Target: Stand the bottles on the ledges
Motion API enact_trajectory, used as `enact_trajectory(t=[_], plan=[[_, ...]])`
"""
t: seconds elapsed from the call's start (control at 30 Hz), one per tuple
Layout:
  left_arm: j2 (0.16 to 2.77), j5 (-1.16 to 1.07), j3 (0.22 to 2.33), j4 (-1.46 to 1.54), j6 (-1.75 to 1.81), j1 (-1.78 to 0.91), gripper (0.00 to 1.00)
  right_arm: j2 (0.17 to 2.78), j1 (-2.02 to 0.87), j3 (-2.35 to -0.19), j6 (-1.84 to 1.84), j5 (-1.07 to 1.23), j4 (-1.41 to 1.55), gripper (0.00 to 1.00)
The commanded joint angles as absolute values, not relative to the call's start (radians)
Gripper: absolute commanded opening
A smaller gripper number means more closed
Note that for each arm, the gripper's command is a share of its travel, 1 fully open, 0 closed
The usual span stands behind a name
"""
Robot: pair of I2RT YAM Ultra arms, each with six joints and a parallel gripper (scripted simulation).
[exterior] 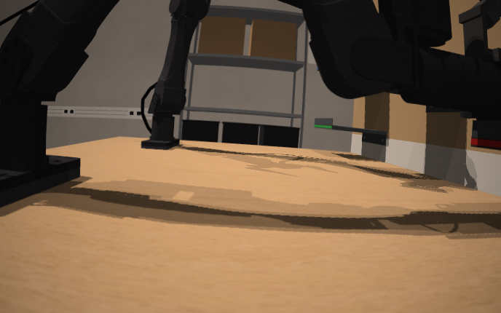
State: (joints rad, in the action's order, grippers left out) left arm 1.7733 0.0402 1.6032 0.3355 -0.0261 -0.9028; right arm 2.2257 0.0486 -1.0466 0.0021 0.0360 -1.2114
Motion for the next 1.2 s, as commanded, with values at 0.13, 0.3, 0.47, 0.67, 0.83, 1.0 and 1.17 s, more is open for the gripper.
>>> enact_trajectory(t=[0.13, 0.3, 0.47, 0.67, 0.83, 1.0, 1.17], plan=[[1.765, 0.043, 1.634, 0.340, -0.024, -0.905, 1.00, 2.218, 0.047, -1.059, -0.001, 0.038, -1.217, 0.50], [1.765, 0.043, 1.634, 0.340, -0.024, -0.905, 1.00, 2.216, 0.049, -1.055, 0.000, 0.044, -1.223, 0.13], [1.765, 0.043, 1.634, 0.340, -0.024, -0.905, 1.00, 2.216, 0.049, -1.055, 0.000, 0.044, -1.221, 0.24], [1.765, 0.043, 1.634, 0.340, -0.024, -0.905, 1.00, 2.212, 0.051, -1.037, 0.000, 0.041, -1.235, 0.50], [1.765, 0.043, 1.634, 0.340, -0.024, -0.905, 1.00, 2.201, 0.061, -1.010, 0.002, 0.016, -1.253, 0.50], [1.765, 0.043, 1.634, 0.340, -0.024, -0.905, 1.00, 2.192, 0.064, -0.983, 0.002, 0.009, -1.255, 0.50], [1.765, 0.043, 1.634, 0.340, -0.024, -0.905, 1.00, 2.177, 0.069, -0.930, 0.002, -0.005, -1.263, 0.50]])
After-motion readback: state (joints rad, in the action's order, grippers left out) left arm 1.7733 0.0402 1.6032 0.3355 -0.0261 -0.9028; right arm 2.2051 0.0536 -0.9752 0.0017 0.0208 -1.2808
